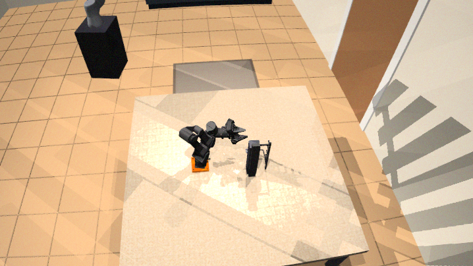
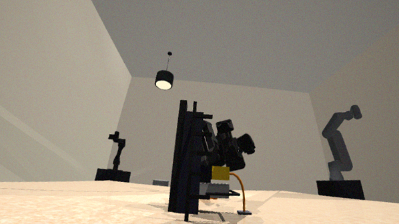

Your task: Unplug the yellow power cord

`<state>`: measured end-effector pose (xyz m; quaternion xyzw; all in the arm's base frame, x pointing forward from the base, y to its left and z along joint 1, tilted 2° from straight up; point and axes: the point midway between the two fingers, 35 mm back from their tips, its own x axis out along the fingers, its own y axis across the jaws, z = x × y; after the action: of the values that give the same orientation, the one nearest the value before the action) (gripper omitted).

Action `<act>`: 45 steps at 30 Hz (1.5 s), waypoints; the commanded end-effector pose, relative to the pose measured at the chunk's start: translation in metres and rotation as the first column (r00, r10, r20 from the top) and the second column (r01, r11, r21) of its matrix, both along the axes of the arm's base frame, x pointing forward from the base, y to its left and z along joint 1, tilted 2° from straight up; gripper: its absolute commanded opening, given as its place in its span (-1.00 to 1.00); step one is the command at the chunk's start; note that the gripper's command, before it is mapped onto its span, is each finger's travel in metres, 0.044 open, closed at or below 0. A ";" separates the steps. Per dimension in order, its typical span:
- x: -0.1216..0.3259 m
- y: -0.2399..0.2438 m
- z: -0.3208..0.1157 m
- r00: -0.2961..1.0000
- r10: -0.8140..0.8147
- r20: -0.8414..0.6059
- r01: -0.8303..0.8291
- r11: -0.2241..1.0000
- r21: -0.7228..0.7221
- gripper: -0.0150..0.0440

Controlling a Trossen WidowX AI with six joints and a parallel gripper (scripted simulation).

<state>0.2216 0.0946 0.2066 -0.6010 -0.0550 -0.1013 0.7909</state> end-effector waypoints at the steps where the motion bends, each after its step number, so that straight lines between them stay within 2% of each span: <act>1: 0.002 0.002 0.000 1.000 0.002 -0.004 -0.002 1.000 -0.007 0.78; 4: 0.026 0.026 -0.002 0.997 0.028 -0.070 -0.036 0.994 -0.105 0.51; 9: 0.074 0.065 -0.018 0.957 0.072 -0.280 -0.153 0.948 -0.280 0.06; 14: 0.108 0.080 -0.042 0.841 0.074 -0.536 -0.302 0.886 -0.352 0.05; 26: 0.131 0.077 -0.056 0.604 0.072 -0.794 -0.443 0.858 -0.260 0.05; 36: 0.117 0.057 -0.065 0.311 0.055 -0.949 -0.474 0.874 -0.105 0.05; 45: 0.087 0.036 -0.059 0.006 0.053 -0.999 -0.436 0.899 0.045 0.05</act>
<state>0.3422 0.1597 0.1375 -0.7199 0.2206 0.3414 0.5626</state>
